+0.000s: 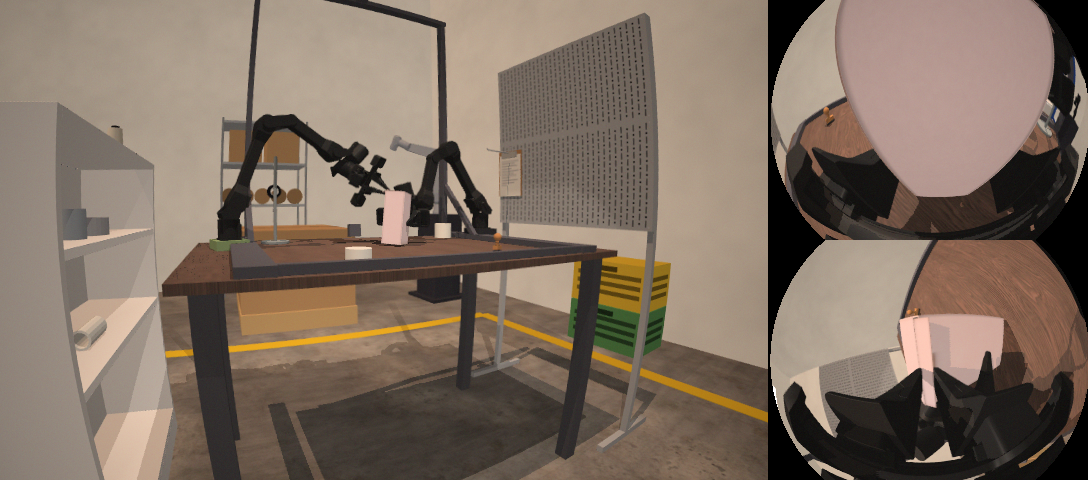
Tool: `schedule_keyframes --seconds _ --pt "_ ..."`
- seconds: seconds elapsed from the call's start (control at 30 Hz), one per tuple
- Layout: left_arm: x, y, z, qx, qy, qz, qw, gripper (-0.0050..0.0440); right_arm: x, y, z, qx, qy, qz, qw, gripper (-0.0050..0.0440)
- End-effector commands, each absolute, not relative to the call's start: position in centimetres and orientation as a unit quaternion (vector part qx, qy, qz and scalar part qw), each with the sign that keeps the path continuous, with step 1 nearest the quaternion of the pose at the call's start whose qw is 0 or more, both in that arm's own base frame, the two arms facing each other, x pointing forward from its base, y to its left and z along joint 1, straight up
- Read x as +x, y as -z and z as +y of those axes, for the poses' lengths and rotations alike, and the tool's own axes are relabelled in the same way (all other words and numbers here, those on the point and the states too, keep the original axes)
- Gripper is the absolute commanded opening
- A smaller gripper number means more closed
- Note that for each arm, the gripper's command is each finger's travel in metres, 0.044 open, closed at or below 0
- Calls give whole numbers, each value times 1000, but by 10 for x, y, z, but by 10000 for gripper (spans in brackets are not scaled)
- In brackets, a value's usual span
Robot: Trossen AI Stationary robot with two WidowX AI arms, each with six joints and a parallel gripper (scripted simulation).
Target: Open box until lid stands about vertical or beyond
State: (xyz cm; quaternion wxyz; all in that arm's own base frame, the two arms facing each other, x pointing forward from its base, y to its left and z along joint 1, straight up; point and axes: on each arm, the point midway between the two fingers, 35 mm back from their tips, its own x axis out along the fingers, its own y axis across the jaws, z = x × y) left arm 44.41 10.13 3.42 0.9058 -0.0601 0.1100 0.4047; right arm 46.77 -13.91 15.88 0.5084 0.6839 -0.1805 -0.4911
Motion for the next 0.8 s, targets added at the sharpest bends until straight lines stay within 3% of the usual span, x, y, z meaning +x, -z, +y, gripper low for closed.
schedule_keyframes --seconds 0.0,0.77 --pt "453 -43 92 -57 -383 107 916 315 470 -172 -145 695 478 -193 502 50" --pt "453 -43 92 -57 -383 107 916 315 469 -170 -143 695 478 -193 502 50"
